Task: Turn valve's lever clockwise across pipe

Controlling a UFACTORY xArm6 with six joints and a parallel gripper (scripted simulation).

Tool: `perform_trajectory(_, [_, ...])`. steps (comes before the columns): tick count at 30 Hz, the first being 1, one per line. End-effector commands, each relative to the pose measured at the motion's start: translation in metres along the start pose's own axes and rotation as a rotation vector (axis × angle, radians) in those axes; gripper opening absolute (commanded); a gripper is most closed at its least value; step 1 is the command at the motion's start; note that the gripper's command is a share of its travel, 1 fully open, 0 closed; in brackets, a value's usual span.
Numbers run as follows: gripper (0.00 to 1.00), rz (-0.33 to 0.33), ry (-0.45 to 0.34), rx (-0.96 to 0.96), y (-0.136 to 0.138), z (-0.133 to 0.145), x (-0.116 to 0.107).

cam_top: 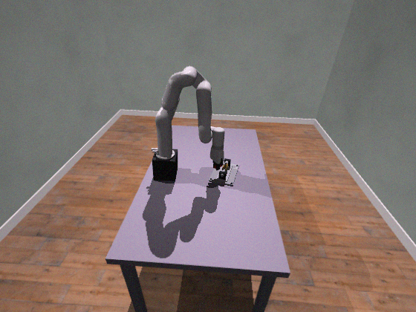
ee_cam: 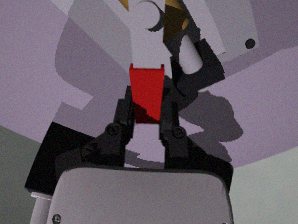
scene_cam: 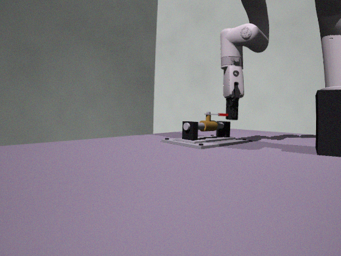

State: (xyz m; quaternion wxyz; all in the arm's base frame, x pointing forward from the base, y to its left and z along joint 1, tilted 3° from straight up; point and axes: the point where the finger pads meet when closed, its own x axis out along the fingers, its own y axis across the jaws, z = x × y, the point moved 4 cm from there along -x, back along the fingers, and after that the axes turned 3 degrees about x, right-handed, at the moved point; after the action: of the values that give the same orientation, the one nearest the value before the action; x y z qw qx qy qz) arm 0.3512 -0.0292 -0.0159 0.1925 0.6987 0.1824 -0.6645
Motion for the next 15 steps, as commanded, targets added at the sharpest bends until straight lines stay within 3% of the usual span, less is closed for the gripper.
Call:
perform_trajectory(1, [0.0, 0.0, 0.0, 0.029, -0.0036, -0.0006, -0.0006])
perform_trajectory(15, [0.0, 0.0, 0.0, 0.104, -0.0096, -0.0007, -0.0006])
